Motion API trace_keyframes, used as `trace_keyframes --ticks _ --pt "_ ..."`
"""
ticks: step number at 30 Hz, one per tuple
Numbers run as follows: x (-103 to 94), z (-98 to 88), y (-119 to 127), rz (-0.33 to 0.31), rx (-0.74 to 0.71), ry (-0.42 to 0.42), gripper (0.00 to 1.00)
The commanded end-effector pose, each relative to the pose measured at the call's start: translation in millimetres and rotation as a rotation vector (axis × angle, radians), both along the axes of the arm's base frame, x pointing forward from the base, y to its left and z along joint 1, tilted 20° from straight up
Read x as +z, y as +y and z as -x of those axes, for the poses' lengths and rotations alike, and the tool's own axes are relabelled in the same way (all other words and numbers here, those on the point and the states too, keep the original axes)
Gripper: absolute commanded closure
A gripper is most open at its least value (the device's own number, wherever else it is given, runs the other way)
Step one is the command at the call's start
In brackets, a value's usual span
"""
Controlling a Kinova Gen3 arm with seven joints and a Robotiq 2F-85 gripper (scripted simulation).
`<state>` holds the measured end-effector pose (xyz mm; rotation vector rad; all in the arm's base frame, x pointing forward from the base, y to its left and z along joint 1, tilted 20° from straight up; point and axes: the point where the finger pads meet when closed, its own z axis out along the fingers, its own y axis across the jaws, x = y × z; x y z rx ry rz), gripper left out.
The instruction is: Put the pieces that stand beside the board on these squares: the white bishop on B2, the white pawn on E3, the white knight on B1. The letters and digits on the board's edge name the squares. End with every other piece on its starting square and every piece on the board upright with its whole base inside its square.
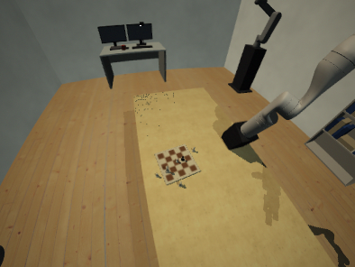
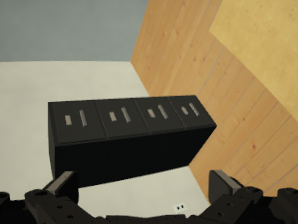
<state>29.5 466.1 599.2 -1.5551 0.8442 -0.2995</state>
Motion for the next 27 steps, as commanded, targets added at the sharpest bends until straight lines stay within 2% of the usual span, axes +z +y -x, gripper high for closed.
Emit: trace_keyframes --ticks 1,5,6,16,17,27 --pt "-1.9 -5.8 2.1 0.004 -0.007 0.008 0.00" --pt "-1.9 -5.8 2.1 0.004 -0.007 0.008 0.00" --pt "-12.1 -23.9 8.0 0.030 -0.032 0.033 0.00" --pt "-12.1 -23.9 8.0 0.030 -0.032 0.033 0.00" --pt "-23.3 -42.1 13.4 0.058 -0.058 0.059 0.00" --pt "-23.3 -42.1 13.4 0.058 -0.058 0.059 0.00"
